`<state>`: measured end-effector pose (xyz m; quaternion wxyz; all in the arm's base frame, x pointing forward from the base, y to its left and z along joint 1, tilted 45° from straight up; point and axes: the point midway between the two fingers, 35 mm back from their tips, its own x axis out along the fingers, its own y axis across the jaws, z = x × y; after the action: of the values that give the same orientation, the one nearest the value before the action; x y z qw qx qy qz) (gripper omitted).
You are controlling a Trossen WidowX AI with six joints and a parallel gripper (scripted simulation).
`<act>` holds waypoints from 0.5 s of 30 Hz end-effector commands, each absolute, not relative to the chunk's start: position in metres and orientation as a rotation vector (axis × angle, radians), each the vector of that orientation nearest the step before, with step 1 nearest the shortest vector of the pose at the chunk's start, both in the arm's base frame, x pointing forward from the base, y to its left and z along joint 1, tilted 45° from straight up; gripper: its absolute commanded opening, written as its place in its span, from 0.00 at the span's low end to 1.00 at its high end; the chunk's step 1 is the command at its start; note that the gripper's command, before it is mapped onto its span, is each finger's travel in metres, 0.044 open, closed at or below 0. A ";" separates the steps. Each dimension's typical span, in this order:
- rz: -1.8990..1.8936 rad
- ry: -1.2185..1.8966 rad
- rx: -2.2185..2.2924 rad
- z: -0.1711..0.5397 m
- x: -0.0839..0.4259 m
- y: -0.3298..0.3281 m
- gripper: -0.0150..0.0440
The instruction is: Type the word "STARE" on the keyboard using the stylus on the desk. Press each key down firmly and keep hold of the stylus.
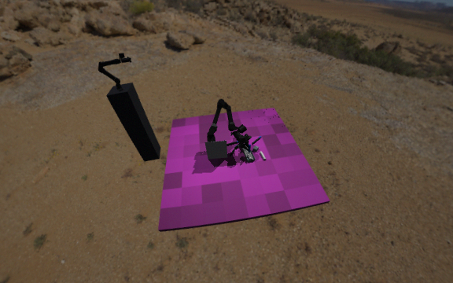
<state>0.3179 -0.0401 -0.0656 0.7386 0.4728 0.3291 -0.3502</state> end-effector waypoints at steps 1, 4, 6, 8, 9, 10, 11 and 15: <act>-0.770 0.717 1.039 -0.067 0.320 -0.038 0.39; -0.770 0.717 1.039 -0.069 0.320 -0.037 0.39; -0.770 0.717 1.039 -0.069 0.320 -0.036 0.39; -0.770 0.717 1.039 -0.070 0.320 -0.036 0.39; -0.770 0.717 1.039 -0.071 0.320 -0.035 0.39; -0.770 0.717 1.039 -0.071 0.321 -0.035 0.39; -0.770 0.717 1.039 -0.071 0.321 -0.034 0.39; -0.770 0.717 1.040 -0.072 0.321 -0.033 0.39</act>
<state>0.3188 -0.0339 -0.0718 0.7384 0.4726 0.3296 -0.3504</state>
